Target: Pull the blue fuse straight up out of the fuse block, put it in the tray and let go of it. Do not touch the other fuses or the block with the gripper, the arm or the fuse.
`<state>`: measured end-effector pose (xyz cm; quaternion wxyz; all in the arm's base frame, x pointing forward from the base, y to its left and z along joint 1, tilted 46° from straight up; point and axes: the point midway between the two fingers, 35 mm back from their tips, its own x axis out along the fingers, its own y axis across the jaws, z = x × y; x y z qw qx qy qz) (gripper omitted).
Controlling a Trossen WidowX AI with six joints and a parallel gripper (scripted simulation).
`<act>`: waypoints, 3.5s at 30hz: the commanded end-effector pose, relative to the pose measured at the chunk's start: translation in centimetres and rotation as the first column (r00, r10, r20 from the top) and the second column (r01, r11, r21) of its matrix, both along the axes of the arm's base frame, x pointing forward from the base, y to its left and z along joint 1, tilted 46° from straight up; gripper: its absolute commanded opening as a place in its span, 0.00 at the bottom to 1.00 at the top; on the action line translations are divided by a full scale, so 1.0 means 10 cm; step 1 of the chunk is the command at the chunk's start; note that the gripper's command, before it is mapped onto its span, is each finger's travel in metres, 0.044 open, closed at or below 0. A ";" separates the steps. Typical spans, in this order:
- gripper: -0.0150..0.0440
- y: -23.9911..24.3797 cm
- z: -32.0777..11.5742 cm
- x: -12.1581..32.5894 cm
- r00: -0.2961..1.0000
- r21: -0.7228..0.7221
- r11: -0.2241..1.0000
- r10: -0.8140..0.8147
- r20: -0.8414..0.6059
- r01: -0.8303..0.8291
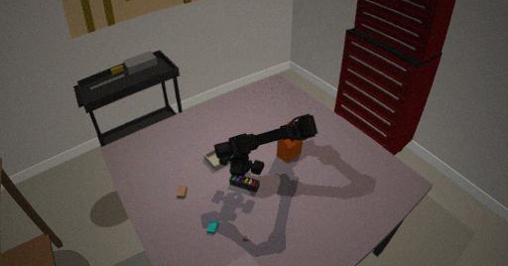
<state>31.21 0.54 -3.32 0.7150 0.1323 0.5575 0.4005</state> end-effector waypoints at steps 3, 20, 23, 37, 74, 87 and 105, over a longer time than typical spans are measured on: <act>0.25 -0.03 0.02 0.00 1.000 -0.005 1.000 0.004 0.002 -0.004; 0.25 -0.14 0.12 -0.01 1.000 -0.005 1.000 0.003 0.002 -0.003; 0.25 -0.17 0.16 -0.01 1.000 -0.005 1.000 0.003 0.002 -0.003; 0.25 -0.52 -0.03 0.02 1.000 -0.017 1.000 -0.001 0.002 0.001; 0.25 -1.58 -1.28 -0.35 1.000 -0.016 1.000 0.003 0.003 -0.003; 0.25 -1.43 -1.43 -0.34 1.000 -0.015 1.000 0.003 0.004 -0.003; 0.70 -1.37 -1.49 -0.34 1.000 -0.019 1.000 0.011 0.005 -0.010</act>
